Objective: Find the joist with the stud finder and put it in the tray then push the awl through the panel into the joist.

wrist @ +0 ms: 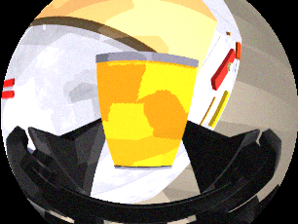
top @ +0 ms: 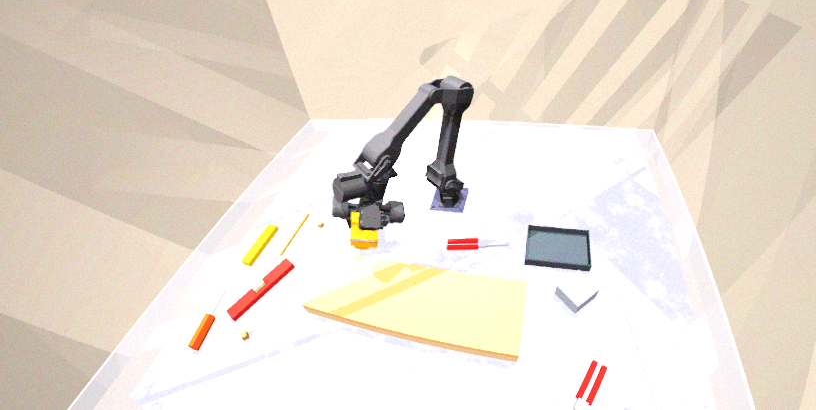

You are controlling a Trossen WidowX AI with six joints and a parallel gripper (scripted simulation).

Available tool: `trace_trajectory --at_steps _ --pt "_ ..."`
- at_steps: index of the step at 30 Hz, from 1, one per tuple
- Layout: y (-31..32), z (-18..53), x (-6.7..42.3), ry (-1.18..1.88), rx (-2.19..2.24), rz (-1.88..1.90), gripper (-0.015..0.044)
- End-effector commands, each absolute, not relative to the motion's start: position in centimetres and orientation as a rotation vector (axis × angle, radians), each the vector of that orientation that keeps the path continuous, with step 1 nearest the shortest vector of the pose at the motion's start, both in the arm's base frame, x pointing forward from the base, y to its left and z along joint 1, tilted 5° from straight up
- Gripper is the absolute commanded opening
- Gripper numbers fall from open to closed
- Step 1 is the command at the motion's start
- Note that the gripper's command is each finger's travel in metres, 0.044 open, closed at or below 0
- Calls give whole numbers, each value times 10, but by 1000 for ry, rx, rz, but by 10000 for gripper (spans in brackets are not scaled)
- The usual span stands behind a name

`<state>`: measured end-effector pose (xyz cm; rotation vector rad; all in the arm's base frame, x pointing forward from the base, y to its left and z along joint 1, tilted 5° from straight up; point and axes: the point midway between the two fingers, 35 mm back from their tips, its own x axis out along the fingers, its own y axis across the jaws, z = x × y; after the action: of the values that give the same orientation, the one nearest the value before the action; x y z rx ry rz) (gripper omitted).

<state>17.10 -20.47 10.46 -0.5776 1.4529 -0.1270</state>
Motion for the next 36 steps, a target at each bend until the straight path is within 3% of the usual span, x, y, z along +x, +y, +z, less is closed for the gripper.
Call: trace_trajectory --at_steps 1,36 --pt "-206 109 172 1437 -600 -165 0" --pt "-203 105 171 1378 -723 -320 0"
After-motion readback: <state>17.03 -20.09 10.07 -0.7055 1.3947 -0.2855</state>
